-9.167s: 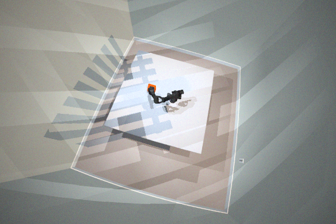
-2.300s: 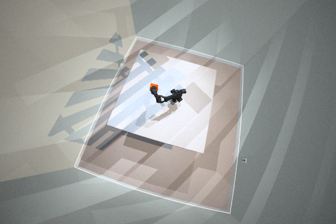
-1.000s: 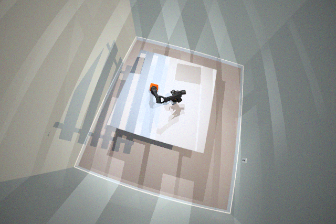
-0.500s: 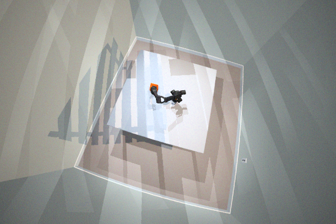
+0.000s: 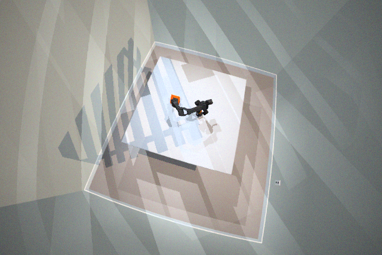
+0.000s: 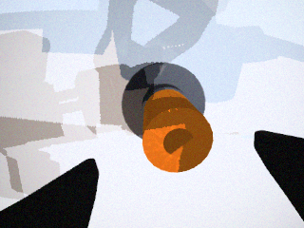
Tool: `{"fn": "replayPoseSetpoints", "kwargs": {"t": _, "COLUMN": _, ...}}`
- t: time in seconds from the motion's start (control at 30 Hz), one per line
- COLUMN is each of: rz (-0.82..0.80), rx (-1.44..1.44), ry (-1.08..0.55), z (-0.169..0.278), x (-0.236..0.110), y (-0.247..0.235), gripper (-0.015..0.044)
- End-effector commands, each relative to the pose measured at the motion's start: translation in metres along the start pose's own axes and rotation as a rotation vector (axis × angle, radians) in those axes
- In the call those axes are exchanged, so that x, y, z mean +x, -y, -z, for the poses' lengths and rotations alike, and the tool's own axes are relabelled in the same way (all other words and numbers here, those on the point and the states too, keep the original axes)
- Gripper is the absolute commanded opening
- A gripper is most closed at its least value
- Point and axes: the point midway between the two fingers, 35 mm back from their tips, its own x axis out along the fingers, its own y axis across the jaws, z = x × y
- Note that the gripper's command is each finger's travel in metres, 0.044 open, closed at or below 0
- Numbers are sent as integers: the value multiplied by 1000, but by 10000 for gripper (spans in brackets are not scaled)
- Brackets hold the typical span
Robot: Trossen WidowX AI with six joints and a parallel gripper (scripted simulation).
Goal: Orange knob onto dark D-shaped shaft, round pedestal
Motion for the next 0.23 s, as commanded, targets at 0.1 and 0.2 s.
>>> {"fn": "replayPoseSetpoints", "kwargs": {"t": 0.1, "rz": -5, "rx": 2, "ry": -9, "z": 0, "x": -40, "y": 1, "gripper": 440}}
{"fn": "replayPoseSetpoints", "kwargs": {"t": 0.2, "rz": -5, "rx": 2, "ry": -9, "z": 0, "x": -40, "y": 1, "gripper": 440}}
